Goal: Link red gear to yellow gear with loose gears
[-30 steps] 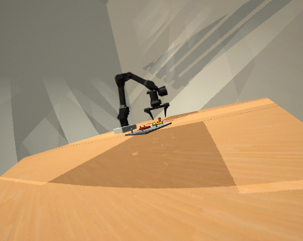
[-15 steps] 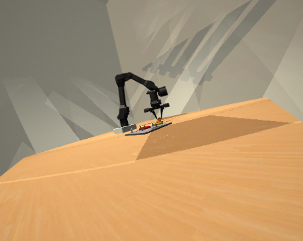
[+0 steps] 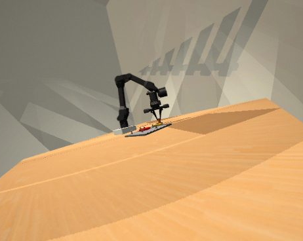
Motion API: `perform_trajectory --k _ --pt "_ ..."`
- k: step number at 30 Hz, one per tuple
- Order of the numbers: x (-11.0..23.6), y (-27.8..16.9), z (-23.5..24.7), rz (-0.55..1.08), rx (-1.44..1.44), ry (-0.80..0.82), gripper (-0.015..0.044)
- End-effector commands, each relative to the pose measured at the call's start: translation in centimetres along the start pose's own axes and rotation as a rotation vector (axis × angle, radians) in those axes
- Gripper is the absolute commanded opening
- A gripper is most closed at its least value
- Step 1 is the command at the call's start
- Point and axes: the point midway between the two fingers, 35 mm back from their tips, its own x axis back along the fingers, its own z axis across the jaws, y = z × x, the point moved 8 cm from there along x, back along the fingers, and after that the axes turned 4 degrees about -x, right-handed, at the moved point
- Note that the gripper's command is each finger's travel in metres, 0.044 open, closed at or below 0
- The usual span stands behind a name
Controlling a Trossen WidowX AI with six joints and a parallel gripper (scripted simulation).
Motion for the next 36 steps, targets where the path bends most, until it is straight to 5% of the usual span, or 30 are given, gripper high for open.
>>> perform_trajectory --k 1,36 --pt "1.1 -0.1 0.4 0.006 -0.005 0.012 0.0" --pt "9.6 -0.3 0.4 0.006 -0.004 0.013 0.0"
